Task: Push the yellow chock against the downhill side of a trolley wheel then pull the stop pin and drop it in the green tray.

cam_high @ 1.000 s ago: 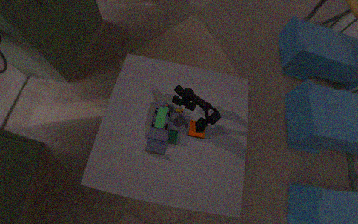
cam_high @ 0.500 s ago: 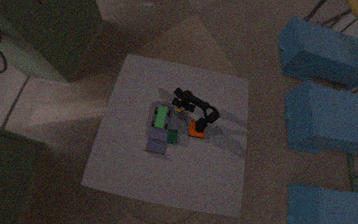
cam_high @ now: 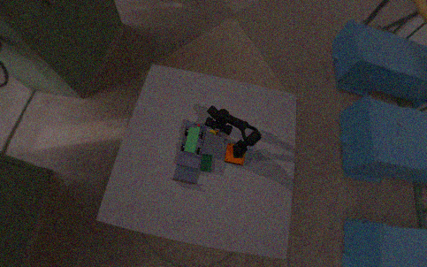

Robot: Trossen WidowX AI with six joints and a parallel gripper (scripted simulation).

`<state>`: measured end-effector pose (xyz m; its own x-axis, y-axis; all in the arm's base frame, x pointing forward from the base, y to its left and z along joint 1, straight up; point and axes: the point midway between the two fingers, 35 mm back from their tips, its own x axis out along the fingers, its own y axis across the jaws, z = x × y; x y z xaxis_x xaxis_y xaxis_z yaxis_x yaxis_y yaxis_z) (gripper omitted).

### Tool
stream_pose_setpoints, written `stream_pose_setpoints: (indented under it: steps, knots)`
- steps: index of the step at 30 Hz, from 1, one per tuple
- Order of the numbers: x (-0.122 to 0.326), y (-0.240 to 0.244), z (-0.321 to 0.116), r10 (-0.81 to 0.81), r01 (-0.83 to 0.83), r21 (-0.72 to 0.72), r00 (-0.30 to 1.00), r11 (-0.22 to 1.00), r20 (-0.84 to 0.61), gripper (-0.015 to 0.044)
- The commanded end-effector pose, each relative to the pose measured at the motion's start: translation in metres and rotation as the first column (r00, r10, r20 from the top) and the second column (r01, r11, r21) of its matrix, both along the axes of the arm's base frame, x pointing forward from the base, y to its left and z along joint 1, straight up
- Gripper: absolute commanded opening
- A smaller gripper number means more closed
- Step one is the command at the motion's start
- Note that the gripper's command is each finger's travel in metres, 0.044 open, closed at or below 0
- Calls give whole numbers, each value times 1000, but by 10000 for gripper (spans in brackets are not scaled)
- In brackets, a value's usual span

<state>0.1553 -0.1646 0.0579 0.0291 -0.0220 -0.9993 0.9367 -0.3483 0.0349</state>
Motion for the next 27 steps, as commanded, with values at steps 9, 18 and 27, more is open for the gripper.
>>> stream_pose_setpoints:
  steps: [9, 18, 27]
  knots:
    - [-4, 3, -17, -4, 4, 10, 1000, 1000, -15, 190]
    - [-4, 3, -17, -4, 4, 10, 1000, 1000, -15, 190]
    - [-3, 2, -27, -4, 4, 10, 1000, 1000, -15, 190]
